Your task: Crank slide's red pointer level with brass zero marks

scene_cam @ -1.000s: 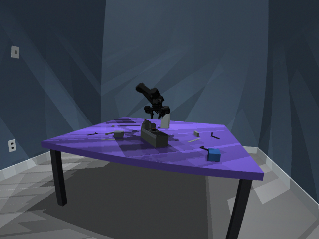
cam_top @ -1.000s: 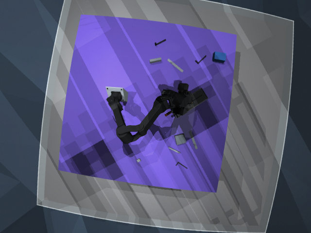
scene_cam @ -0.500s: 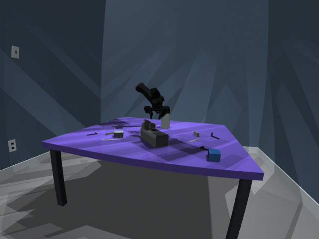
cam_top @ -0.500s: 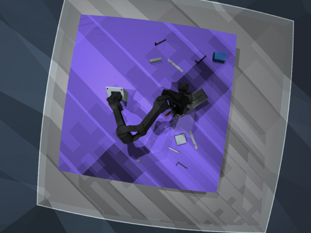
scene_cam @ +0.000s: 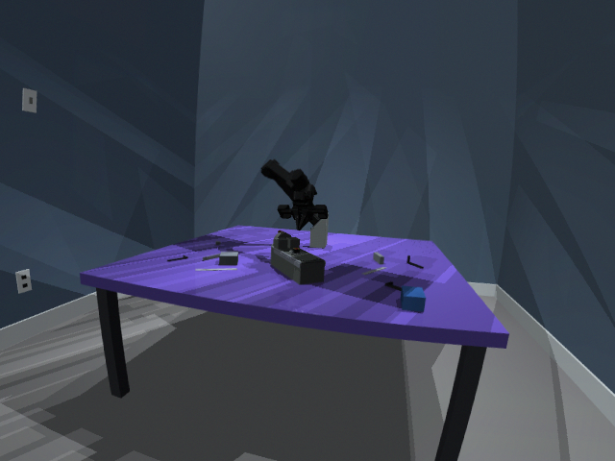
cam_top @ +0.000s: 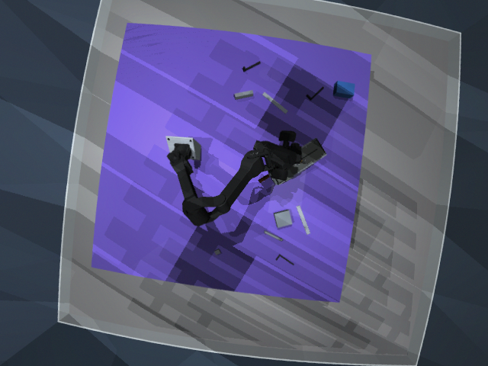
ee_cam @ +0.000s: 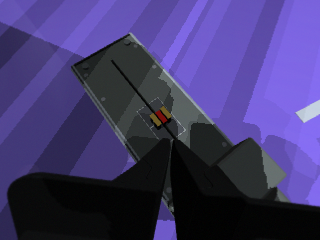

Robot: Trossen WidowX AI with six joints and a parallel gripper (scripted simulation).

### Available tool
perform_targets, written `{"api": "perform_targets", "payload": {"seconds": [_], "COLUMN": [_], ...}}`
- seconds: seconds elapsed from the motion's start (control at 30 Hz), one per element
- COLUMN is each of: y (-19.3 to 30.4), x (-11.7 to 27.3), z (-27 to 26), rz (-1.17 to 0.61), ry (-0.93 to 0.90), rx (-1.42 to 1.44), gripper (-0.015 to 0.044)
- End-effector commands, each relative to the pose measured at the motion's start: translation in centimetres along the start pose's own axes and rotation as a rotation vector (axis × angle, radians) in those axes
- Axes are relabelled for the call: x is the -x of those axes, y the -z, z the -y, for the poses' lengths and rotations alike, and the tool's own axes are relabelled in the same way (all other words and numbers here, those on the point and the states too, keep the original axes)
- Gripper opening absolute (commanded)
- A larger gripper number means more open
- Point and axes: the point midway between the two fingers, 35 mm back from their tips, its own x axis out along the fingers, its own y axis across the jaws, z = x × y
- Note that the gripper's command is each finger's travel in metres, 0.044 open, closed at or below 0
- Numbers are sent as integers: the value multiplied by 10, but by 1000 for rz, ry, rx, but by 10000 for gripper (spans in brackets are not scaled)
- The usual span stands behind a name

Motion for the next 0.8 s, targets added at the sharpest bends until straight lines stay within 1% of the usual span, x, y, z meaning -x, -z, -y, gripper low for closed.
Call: {"api": "perform_targets", "payload": {"seconds": [0.0,0.4,0.77], "y": [0,0,0], "x": [0,0,0], "z": [0,0,0], "rz": [0,0,0], "ry": [0,0,0], "rx": [0,0,0], "gripper": [0,0,289]}}
